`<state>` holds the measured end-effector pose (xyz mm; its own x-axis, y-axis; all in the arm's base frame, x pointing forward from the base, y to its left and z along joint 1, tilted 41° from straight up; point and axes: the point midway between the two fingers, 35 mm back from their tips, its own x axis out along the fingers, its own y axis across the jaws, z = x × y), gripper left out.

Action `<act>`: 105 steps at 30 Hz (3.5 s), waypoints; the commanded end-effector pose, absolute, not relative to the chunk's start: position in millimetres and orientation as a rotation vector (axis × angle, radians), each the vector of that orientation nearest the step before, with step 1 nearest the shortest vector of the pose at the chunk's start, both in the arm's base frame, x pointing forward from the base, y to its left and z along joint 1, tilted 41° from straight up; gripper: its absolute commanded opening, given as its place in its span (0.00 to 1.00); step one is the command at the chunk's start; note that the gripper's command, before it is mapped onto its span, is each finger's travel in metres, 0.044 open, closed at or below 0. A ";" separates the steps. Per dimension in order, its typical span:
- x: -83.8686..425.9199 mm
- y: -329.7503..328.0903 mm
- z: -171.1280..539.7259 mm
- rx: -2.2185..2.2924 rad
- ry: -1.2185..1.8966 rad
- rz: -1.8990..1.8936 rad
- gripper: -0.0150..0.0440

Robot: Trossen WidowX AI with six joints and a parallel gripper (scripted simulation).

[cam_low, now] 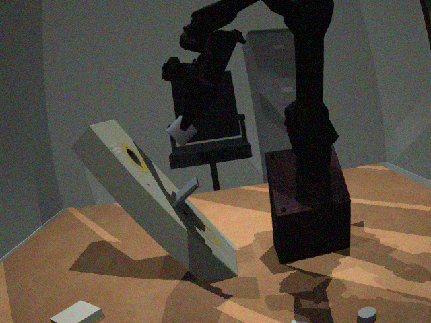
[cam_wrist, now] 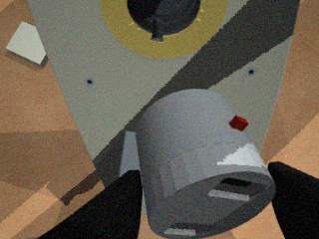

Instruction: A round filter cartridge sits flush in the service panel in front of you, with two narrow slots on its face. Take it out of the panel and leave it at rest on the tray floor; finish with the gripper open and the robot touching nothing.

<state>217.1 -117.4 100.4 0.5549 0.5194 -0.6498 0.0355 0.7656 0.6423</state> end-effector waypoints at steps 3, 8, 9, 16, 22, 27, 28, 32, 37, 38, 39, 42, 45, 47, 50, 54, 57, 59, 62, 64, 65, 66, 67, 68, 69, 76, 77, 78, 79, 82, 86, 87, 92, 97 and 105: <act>216.8 -134.2 90.0 0.654 0.956 0.312 0.25; 218.2 -149.4 75.2 0.652 0.956 0.311 0.25; 218.4 -152.4 72.0 0.652 0.956 0.311 0.25; 218.1 -172.2 48.8 0.650 0.955 0.311 0.25; 215.5 -175.2 44.7 0.671 0.969 0.288 0.25; 194.6 -200.4 20.5 0.782 1.064 0.106 0.25; 189.9 -205.6 15.6 0.805 1.081 0.066 0.25; 169.4 -225.5 -3.4 0.899 1.141 -0.103 0.25; 140.7 -248.8 -25.7 1.016 1.195 -0.330 0.25; 134.6 -253.2 -30.0 1.039 1.203 -0.377 0.25; 128.3 -257.5 -34.2 1.062 1.210 -0.425 0.25; 108.7 -269.5 -46.1 1.132 1.223 -0.573 0.25; 93.2 -278.2 -55.0 1.182 1.227 -0.689 0.25; 92.1 -278.8 -55.6 1.185 1.227 -0.698 0.25; 92.1 -278.8 -55.6 1.185 1.227 -0.698 0.25; 91.6 -278.7 -56.1 1.185 1.227 -0.699 0.25; 83.5 -276.8 -63.9 1.193 1.228 -0.717 0.25; 72.9 -273.5 -74.0 1.204 1.230 -0.741 0.25; 53.9 -266.0 -91.6 1.225 1.235 -0.786 0.25; 41.7 -262.2 -102.3 1.244 1.234 -0.833 0.25; 35.3 -260.5 -107.8 1.257 1.230 -0.863 0.25; 28.8 -258.6 -113.3 1.269 1.228 -0.894 0.25; 22.3 -256.3 -118.7 1.281 1.226 -0.924 0.25; 15.8 -253.8 -123.9 1.293 1.224 -0.954 0.25; 10.1 -251.3 -128.4 1.303 1.225 -0.979 0.25; -34.0 -222.8 -160.9 1.372 1.254 -1.174 0.25; -39.7 -217.8 -164.8 1.381 1.260 -1.201 0.25; -45.3 -212.6 -168.6 1.391 1.266 -1.227 0.25; -50.7 -207.3 -172.1 1.400 1.272 -1.253 0.25; -62.0 -194.7 -179.3 1.422 1.286 -1.312 0.25; -62.8 -193.7 -179.8 1.424 1.287 -1.316 0.25; -62.8 -193.7 -179.8 1.424 1.287 -1.316 0.25; -62.9 -187.0 -190.7 1.423 1.287 -1.316 0.25; -62.6 -176.3 -205.6 1.423 1.287 -1.316 0.25; -61.1 -157.1 -226.9 1.424 1.288 -1.316 0.25</act>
<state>-61.4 -166.9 -217.6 -0.0514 0.1579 -0.9861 0.9815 -0.1745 -0.0791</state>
